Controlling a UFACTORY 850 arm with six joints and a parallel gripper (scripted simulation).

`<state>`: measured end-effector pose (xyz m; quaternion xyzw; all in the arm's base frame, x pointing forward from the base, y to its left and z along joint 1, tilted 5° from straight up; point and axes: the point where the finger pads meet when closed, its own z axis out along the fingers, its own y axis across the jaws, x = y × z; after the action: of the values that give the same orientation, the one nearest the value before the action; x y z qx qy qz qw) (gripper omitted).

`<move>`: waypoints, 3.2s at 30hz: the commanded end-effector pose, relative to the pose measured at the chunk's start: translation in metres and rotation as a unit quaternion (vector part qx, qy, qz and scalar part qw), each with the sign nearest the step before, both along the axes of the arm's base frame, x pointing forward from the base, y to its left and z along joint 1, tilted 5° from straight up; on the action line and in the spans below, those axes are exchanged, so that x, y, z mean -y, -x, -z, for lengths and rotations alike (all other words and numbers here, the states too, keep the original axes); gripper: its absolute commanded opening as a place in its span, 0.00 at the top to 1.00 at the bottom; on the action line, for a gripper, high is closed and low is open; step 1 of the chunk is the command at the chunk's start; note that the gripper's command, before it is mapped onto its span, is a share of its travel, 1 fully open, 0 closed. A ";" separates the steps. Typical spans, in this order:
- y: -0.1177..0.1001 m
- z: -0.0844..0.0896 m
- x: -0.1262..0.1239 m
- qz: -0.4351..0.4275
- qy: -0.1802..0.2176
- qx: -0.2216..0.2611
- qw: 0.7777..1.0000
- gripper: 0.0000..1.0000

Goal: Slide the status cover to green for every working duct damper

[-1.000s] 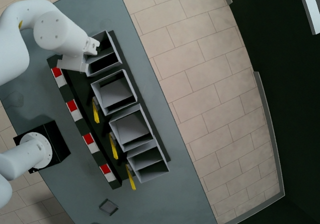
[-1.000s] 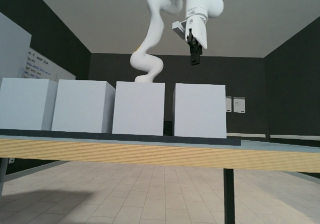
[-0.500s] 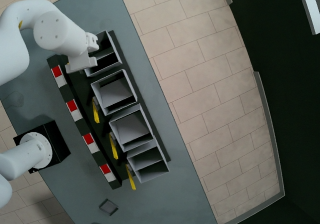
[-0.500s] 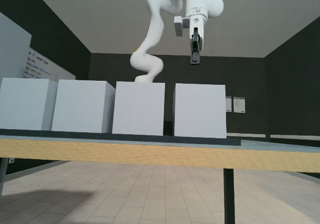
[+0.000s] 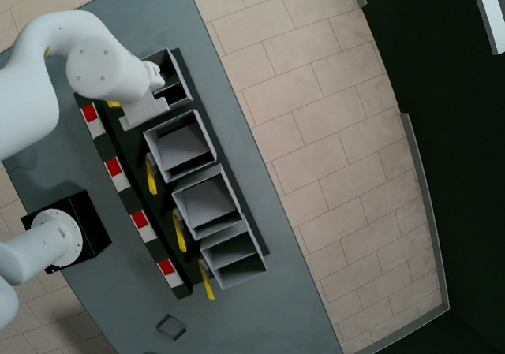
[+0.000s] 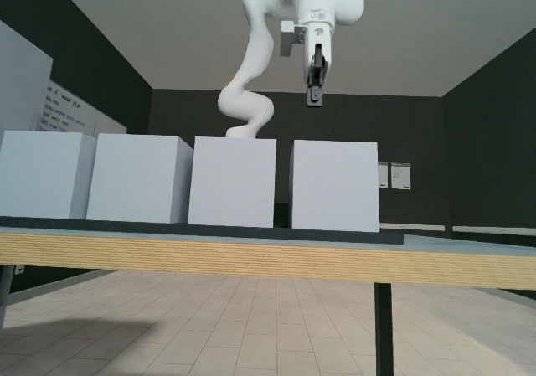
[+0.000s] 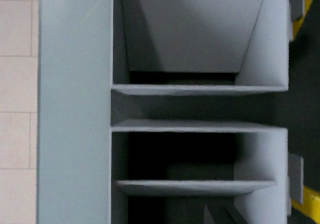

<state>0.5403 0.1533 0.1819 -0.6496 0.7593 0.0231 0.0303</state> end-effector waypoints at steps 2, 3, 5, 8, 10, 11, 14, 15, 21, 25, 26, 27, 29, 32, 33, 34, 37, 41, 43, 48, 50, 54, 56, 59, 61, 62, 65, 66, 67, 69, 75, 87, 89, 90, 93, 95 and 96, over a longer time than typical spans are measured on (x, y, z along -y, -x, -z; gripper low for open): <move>-0.002 0.003 0.050 -0.002 -0.002 0.001 1.000 1.00; -0.002 0.004 0.058 -0.002 -0.002 0.001 1.000 1.00; -0.001 0.005 0.074 -0.002 -0.002 0.001 1.000 1.00; 0.002 0.007 0.098 -0.002 -0.002 0.001 1.000 1.00; 0.004 0.008 0.114 -0.002 -0.002 0.001 1.000 1.00; 0.004 0.008 0.114 -0.002 -0.002 0.001 1.000 1.00; 0.009 0.011 0.142 -0.002 -0.002 0.001 1.000 1.00; 0.010 0.011 0.147 -0.002 -0.002 0.001 1.000 1.00; 0.023 0.015 0.193 -0.002 -0.002 0.001 1.000 1.00; 0.034 0.018 0.223 -0.002 -0.003 0.001 1.000 1.00; 0.037 0.018 0.230 -0.002 -0.003 0.001 1.000 1.00; 0.040 0.019 0.237 -0.002 -0.003 0.001 1.000 1.00; 0.040 0.019 0.237 -0.002 -0.003 0.001 1.000 1.00; 0.043 0.019 0.243 -0.002 -0.003 0.001 1.000 1.00; 0.043 0.020 0.243 -0.002 -0.003 0.001 1.000 1.00; 0.043 0.020 0.243 -0.002 -0.003 0.001 1.000 1.00; 0.043 0.020 0.243 -0.002 -0.003 0.001 1.000 1.00; 0.043 0.022 0.242 -0.002 -0.003 0.001 1.000 1.00; 0.043 0.023 0.242 -0.002 -0.003 0.001 1.000 1.00; 0.043 0.024 0.242 -0.002 -0.003 0.001 1.000 1.00; 0.042 0.026 0.242 -0.002 -0.003 0.001 1.000 1.00; 0.042 0.028 0.242 -0.002 -0.003 0.001 1.000 1.00; 0.042 0.028 0.242 -0.002 -0.003 0.001 1.000 1.00; 0.042 0.029 0.242 -0.002 -0.003 0.001 1.000 1.00; 0.042 0.029 0.242 -0.002 -0.003 0.001 1.000 1.00; 0.042 0.029 0.242 -0.002 -0.003 0.001 1.000 1.00; 0.042 0.029 0.242 -0.002 -0.003 0.001 1.000 1.00; 0.043 0.029 0.242 -0.002 -0.003 0.001 1.000 1.00; 0.047 0.029 0.241 -0.002 -0.003 0.001 1.000 1.00; 0.073 0.030 0.237 -0.002 -0.003 0.000 1.000 1.00; 0.121 0.030 0.230 -0.002 -0.003 0.000 1.000 1.00; 0.206 0.031 0.216 -0.002 -0.003 0.000 1.000 1.00; 0.222 0.031 0.214 -0.002 -0.003 0.000 1.000 1.00; 0.229 0.032 0.213 -0.002 -0.003 0.000 1.000 1.00; 0.252 0.032 0.209 -0.002 -0.003 0.000 1.000 1.00; 0.267 0.033 0.207 -0.002 -0.003 0.000 1.000 1.00; 0.267 0.033 0.207 -0.002 -0.003 0.000 1.000 1.00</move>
<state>0.2988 -0.0568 0.1456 -0.6510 0.7581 0.0272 0.0285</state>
